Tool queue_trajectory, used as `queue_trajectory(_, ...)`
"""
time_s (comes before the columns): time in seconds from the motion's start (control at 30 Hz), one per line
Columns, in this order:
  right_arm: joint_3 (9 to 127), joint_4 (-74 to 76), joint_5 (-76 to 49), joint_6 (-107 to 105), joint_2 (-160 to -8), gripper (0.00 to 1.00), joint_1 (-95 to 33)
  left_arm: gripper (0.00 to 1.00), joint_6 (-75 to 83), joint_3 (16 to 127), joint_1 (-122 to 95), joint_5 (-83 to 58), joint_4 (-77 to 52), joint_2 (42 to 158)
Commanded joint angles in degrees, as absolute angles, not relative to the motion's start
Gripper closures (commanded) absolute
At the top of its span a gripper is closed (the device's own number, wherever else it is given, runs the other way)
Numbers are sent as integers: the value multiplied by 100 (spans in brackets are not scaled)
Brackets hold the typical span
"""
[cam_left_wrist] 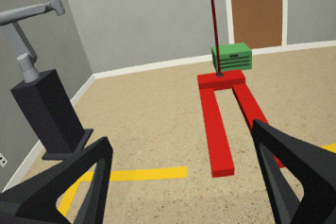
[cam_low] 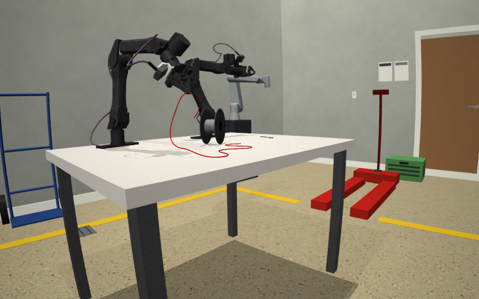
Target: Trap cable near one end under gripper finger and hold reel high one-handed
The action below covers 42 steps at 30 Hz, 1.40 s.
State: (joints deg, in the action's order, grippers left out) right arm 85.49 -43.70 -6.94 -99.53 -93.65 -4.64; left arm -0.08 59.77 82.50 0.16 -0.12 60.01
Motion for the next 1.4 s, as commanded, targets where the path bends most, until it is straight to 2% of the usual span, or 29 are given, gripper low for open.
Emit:
queue_trajectory(0.0,8416,-4457,-941,-10122,-9138,100,-558,0,32,5943,8226,-47,-62,6055)
queue_trajectory(1.37,8580,-4275,-1001,-10126,-9390,100,-620,0,32,5943,8226,-47,-62,6055)
